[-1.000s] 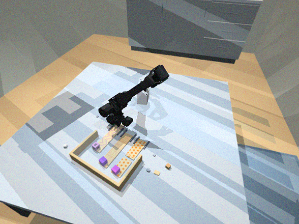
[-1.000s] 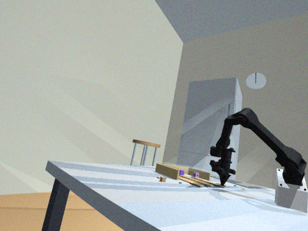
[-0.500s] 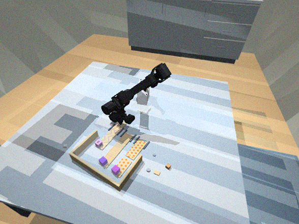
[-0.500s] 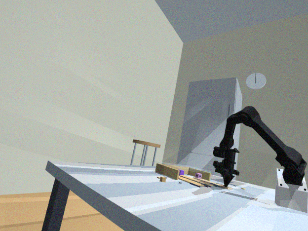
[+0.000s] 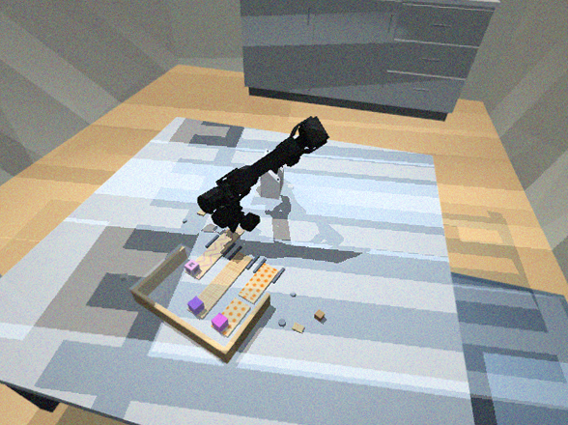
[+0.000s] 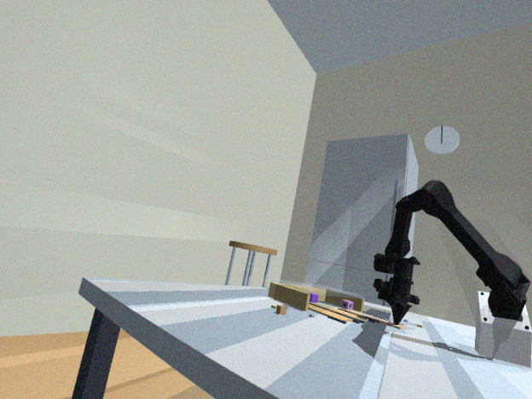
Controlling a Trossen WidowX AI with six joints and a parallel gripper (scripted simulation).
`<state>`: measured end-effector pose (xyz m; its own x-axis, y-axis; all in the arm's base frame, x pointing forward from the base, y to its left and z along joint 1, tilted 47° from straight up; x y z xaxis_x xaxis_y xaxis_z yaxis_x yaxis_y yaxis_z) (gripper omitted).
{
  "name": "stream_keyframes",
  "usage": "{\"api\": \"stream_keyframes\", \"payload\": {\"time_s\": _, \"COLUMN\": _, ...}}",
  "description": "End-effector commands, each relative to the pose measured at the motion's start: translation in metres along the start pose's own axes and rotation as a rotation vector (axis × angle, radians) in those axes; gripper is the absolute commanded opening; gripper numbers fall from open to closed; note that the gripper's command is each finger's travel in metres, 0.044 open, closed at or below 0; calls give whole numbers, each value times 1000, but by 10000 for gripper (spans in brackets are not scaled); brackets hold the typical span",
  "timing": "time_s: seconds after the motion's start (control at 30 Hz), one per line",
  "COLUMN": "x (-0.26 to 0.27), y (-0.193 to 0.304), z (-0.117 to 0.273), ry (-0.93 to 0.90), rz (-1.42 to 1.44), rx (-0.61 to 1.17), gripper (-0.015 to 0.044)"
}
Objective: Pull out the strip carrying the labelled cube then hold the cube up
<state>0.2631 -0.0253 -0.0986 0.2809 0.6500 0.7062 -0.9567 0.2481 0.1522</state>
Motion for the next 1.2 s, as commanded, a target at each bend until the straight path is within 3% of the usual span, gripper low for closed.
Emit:
{"api": "stream_keyframes", "payload": {"time_s": 0.0, "x": 0, "y": 13, "z": -5, "ry": 0, "rz": -8, "rx": 24, "gripper": 0}}
{"api": "stream_keyframes", "payload": {"time_s": 1.17, "x": 5, "y": 65, "z": -4, "ry": 0, "rz": -9, "rx": 26, "gripper": 0}}
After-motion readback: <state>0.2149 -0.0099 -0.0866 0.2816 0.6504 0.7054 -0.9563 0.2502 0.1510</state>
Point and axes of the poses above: the point midway between the two fingers, 35 mm back from their tips, its own z axis back along the fingers, its own x axis across the jaws, y = z × x, the point moved 2 cm from there along z, back along the fingers, and after that the axes turned 5 degrees about z, right-handed, at the moved point
